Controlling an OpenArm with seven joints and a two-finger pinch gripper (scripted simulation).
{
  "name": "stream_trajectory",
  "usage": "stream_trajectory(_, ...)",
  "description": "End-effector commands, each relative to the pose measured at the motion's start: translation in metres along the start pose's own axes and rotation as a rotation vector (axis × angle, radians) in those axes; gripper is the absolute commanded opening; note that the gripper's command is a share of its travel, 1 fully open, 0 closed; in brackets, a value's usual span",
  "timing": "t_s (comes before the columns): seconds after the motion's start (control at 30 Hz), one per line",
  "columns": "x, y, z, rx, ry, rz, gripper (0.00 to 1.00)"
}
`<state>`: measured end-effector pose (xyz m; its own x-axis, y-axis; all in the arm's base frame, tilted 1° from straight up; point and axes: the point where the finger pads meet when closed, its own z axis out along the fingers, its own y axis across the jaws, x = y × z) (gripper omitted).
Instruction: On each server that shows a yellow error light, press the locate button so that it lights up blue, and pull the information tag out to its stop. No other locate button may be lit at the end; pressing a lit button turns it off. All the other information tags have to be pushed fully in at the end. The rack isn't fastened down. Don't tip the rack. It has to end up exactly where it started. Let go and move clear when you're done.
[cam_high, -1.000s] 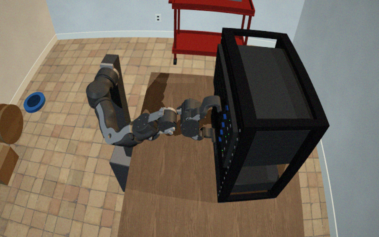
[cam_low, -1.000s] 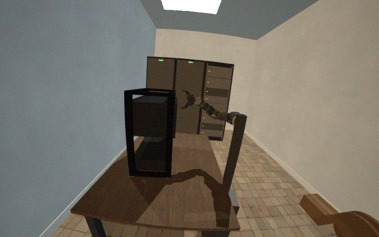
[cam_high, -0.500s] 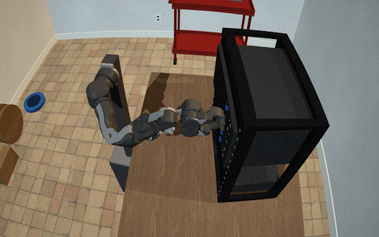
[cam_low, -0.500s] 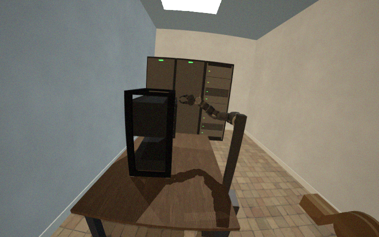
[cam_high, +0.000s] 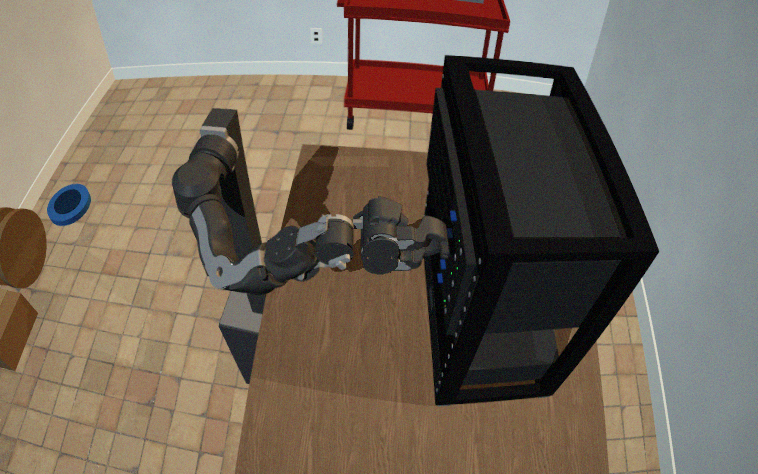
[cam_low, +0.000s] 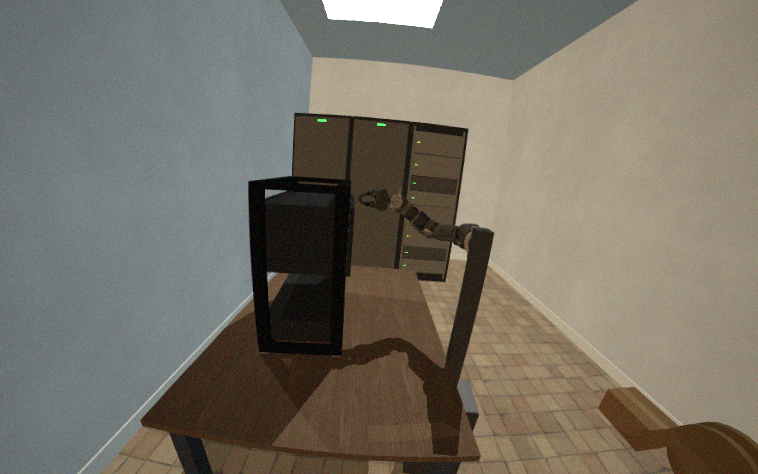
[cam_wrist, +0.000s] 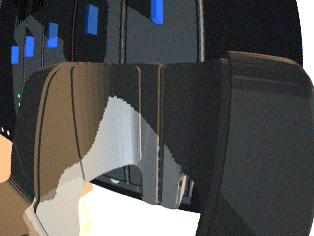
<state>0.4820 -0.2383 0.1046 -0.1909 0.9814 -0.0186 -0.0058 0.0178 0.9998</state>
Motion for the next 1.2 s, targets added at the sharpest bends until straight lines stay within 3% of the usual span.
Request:
stream_trajectory(0.0, 0.001, 0.0, 0.0, 0.003, 0.004, -0.003, 0.0)
stream_trajectory(0.2, 0.001, 0.0, 0.0, 0.003, 0.004, -0.003, 0.0)
stream_trajectory(0.23, 0.001, 0.0, 0.0, 0.003, 0.004, -0.003, 0.1)
stream_trajectory(0.7, 0.005, -0.01, -0.005, 0.002, 0.003, -0.002, 0.1)
stream_trajectory(1.17, 0.022, -0.061, -0.027, -0.01, 0.0, -0.001, 0.1)
